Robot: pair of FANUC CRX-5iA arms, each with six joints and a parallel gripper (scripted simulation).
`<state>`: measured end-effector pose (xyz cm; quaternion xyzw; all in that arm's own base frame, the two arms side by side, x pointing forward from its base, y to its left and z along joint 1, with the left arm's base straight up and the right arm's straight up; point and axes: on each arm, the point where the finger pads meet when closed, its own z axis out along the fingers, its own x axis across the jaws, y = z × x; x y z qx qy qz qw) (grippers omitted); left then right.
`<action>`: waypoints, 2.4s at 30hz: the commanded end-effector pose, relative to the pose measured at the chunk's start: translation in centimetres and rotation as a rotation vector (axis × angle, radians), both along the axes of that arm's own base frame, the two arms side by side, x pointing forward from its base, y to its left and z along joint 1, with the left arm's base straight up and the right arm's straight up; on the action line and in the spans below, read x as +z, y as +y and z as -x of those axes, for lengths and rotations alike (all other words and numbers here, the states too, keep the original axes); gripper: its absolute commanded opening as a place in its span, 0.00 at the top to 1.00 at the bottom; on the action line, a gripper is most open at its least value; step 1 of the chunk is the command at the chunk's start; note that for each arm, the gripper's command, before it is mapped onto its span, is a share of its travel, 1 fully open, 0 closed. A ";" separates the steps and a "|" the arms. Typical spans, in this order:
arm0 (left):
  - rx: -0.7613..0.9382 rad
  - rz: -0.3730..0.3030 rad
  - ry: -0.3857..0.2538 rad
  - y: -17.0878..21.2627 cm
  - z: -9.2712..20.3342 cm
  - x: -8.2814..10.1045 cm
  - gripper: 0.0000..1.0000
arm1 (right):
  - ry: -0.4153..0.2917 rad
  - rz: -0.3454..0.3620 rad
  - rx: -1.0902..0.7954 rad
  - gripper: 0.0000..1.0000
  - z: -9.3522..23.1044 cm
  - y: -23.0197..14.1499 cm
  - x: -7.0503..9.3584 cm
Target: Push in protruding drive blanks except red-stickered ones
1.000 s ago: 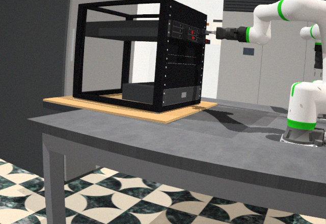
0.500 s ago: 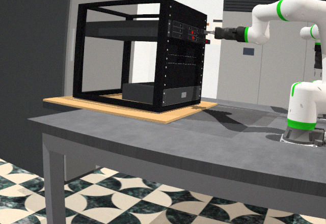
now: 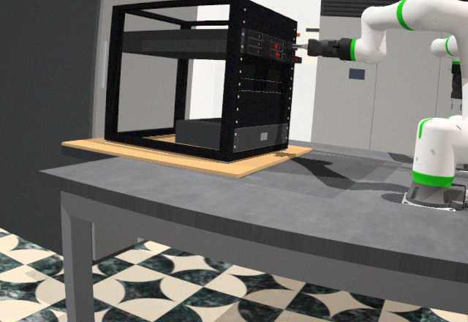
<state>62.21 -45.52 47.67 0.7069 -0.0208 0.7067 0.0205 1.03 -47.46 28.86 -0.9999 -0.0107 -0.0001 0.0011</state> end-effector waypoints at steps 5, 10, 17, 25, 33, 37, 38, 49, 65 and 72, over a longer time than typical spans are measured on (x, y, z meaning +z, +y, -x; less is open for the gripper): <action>0.000 0.002 -0.002 0.0 -0.2 0.2 1.00 | 0.000 0.002 0.000 0.00 0.0 0.0 0.1; 0.000 0.002 -0.002 0.0 -0.2 0.2 1.00 | 0.000 0.002 0.000 0.00 0.0 0.0 0.1; 0.000 0.002 -0.002 0.0 -0.3 0.2 1.00 | 0.000 0.002 0.000 0.00 0.0 0.0 0.1; 0.000 0.002 -0.002 0.0 -0.5 0.2 1.00 | 0.000 0.002 0.000 0.00 0.0 0.0 0.1; 0.000 0.002 -0.002 0.0 -0.6 0.2 1.00 | 0.000 0.002 0.000 0.00 0.0 0.0 0.1; 0.000 0.002 -0.002 0.0 -0.8 0.2 1.00 | 0.000 0.002 0.000 0.00 0.0 0.0 0.1; 0.000 0.002 -0.002 0.0 -0.8 0.2 1.00 | 0.000 0.002 0.000 0.00 0.0 0.0 0.1; 0.000 0.002 -0.002 0.0 -0.8 0.2 1.00 | 0.000 0.002 0.000 0.00 0.0 0.0 0.1; 0.000 0.002 -0.002 0.0 -1.1 0.2 1.00 | 0.000 0.002 0.000 0.00 0.0 0.0 0.1; 0.000 0.002 -0.002 0.0 -1.2 0.2 1.00 | 0.000 0.002 0.000 0.00 0.0 0.0 0.1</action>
